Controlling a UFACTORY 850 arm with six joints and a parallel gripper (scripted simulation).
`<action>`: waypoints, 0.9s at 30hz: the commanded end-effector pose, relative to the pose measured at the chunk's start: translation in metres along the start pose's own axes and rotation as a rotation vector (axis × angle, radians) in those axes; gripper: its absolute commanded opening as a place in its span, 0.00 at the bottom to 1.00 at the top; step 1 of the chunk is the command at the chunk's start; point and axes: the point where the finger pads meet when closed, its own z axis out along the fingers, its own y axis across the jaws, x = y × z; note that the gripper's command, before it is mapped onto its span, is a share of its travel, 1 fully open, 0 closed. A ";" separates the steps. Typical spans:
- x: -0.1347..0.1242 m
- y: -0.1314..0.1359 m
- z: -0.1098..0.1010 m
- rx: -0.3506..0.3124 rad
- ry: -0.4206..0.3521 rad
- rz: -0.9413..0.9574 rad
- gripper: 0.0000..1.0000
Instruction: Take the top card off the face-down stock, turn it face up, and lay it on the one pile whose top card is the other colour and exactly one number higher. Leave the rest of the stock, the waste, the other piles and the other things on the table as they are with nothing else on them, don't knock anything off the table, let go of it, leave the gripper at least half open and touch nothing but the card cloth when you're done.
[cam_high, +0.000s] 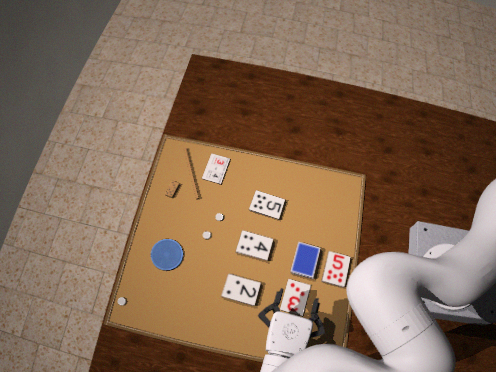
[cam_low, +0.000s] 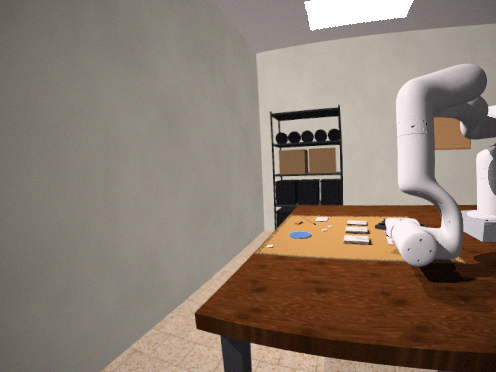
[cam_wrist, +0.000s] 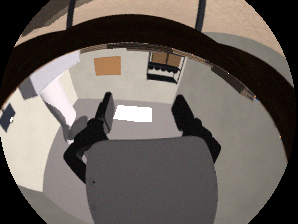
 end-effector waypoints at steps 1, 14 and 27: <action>0.000 0.000 0.000 0.000 0.001 0.001 1.00; 0.000 0.000 0.000 0.000 0.001 0.001 1.00; -0.007 0.000 -0.001 0.000 0.001 0.001 1.00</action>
